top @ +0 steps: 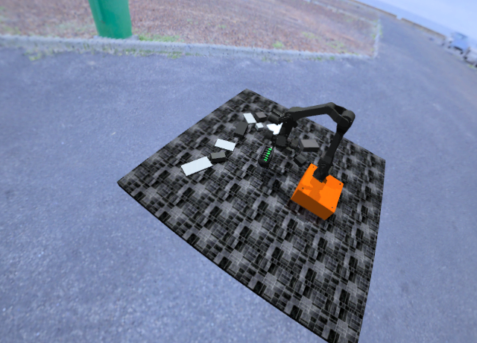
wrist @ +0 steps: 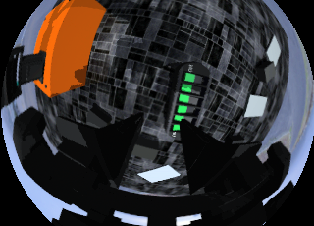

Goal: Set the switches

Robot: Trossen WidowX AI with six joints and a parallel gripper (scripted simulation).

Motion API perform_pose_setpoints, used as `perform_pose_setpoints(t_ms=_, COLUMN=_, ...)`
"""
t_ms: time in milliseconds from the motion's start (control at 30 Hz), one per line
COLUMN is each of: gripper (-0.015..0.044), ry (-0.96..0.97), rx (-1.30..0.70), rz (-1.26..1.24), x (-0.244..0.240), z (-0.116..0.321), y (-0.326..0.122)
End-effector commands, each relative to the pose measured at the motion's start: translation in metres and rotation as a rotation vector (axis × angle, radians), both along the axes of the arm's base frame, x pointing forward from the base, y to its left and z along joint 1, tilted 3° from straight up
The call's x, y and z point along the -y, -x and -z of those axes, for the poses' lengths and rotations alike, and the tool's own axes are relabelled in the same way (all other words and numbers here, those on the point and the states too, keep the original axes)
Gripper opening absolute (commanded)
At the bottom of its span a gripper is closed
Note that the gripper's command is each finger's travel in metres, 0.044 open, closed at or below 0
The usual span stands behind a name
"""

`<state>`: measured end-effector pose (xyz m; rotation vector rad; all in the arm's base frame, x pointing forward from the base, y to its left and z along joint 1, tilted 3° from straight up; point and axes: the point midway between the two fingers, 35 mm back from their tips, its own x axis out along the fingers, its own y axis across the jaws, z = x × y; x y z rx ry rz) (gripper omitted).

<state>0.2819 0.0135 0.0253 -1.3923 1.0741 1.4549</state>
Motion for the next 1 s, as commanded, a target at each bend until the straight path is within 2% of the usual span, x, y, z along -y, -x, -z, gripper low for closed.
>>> perform_pose_setpoints(t_ms=0, gripper=0.0053, ry=0.0, rx=0.004, rz=-0.003, x=0.0, z=-0.0021, y=-0.0007)
perform_pose_setpoints(t_ms=67, gripper=0.0, ry=0.0, rx=0.004, rz=-0.003, x=0.0, z=-0.0021, y=-0.0007)
perform_pose_setpoints(t_ms=467, gripper=0.0, ry=0.0, rx=0.004, rz=-0.003, x=0.0, z=-0.0021, y=-0.0007)
perform_pose_setpoints(t_ms=967, gripper=0.0394, ry=0.0, rx=0.003, rz=0.0, x=0.0, z=-0.0012, y=-0.0006)
